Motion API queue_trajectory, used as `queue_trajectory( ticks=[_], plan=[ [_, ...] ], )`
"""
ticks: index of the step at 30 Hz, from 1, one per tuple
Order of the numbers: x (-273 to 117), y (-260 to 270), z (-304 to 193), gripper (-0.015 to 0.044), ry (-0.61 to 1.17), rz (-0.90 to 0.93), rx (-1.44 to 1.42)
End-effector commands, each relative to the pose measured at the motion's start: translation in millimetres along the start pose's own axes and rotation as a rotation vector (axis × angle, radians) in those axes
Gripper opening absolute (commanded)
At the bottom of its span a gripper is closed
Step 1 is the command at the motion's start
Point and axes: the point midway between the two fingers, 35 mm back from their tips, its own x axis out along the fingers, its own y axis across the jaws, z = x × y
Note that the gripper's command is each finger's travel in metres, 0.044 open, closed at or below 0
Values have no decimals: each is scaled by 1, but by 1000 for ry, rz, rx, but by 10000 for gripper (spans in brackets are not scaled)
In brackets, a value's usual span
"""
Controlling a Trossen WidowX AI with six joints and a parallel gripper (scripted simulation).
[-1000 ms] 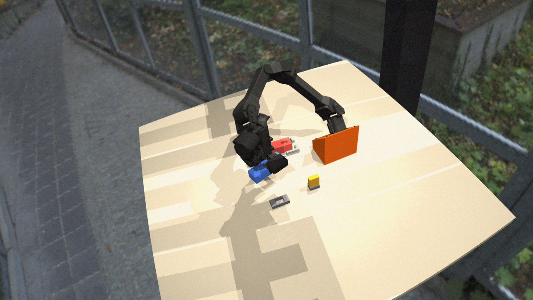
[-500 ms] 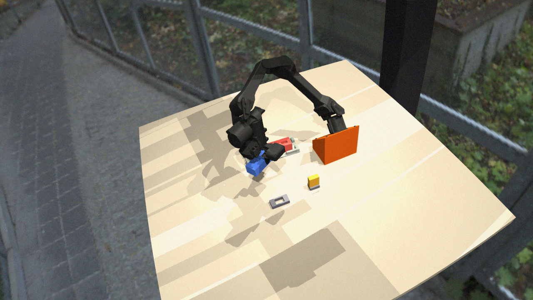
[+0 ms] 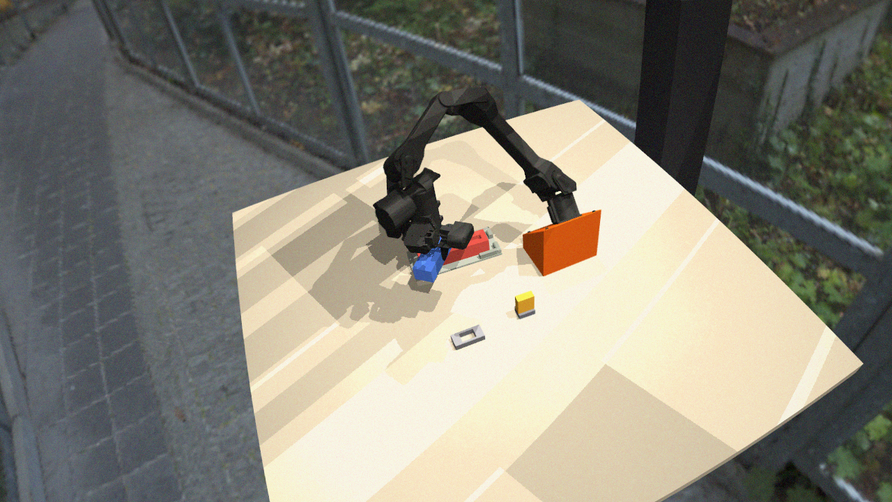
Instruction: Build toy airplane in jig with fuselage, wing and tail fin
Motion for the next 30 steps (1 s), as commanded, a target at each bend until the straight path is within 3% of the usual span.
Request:
queue_trajectory(
  ticks=[1, 30],
  plan=[
    [1, -7, -13, 0, -3, -9, -78],
    [20, -35, -99, 0, 29, -17, -602]
  ],
)
